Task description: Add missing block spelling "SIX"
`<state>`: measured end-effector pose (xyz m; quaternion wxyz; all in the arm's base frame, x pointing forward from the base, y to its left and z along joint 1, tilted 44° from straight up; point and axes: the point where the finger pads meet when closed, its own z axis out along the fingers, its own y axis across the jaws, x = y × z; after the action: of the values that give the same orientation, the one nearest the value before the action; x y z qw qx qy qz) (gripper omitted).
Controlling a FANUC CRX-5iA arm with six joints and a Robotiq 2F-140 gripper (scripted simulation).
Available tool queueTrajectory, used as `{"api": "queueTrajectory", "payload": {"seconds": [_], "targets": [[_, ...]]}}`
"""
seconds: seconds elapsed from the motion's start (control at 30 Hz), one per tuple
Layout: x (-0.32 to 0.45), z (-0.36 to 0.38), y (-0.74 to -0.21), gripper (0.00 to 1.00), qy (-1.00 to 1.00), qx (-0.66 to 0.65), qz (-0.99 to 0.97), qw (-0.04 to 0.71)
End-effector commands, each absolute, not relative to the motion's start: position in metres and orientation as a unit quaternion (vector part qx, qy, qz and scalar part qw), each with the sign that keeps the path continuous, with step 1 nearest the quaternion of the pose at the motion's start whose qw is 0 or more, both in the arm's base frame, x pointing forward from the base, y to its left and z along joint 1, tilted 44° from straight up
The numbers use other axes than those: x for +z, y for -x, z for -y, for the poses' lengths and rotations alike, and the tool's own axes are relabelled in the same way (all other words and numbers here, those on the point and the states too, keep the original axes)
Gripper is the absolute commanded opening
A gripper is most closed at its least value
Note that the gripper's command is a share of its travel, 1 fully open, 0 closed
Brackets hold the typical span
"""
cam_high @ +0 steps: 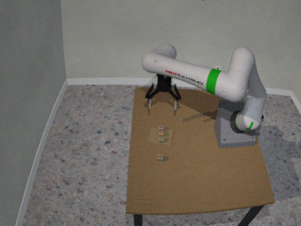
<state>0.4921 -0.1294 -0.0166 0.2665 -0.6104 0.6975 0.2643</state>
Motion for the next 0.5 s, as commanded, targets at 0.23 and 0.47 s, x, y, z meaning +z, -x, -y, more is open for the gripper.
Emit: {"api": "queueTrajectory", "payload": {"seconds": [0.23,0.47], "targets": [[-0.0118,0.1341,-0.4919,1.0,0.61,0.264,-0.698,0.267],[-0.0118,0.1341,-0.4919,1.0,0.61,0.264,-0.698,0.267]]}}
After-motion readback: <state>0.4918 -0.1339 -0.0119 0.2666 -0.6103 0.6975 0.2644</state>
